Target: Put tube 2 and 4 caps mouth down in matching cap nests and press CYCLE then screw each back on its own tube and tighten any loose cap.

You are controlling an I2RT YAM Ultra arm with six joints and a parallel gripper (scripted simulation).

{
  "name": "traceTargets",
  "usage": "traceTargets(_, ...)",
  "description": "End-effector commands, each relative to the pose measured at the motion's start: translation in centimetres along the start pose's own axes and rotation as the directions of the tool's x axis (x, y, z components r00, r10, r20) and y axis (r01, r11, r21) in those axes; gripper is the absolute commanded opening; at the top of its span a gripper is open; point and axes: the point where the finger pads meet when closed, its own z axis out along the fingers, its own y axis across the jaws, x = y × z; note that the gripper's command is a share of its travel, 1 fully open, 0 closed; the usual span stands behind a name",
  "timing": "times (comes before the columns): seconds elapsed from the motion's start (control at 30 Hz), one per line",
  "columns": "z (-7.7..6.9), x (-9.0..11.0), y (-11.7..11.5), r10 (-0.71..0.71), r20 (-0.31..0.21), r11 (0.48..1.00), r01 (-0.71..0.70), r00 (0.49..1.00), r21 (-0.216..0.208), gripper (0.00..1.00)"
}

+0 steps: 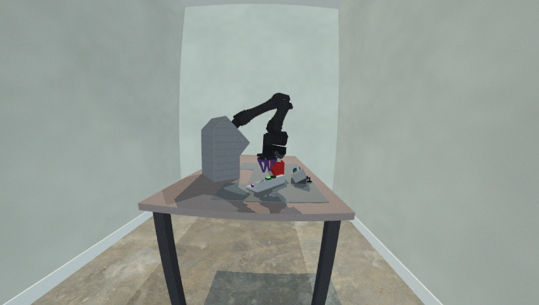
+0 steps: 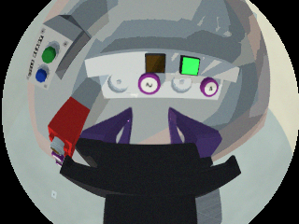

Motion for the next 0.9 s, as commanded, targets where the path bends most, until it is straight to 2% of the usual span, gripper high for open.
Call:
traceTargets(0.0,0.6,-2.0,0.0,-0.001,0.063,1.000,0.001,0.998,0.000,0.47)
traceTargets(0.1,2.1,-2.0,0.0,-0.001,0.063,1.000,0.001,0.998,0.000,0.47)
traceTargets(0.17,2.1,-2.0,0.0,-0.001,0.063,1.000,0.001,0.998,0.000,0.47)
traceTargets(0.27,3.6,-2.3,0.0,-0.001,0.063,1.000,0.001,0.998,-0.001,0.47)
traceTargets(0.87,3.9,-2.3,0.0,-0.001,0.063,1.000,0.001,0.998,-0.001,0.47)
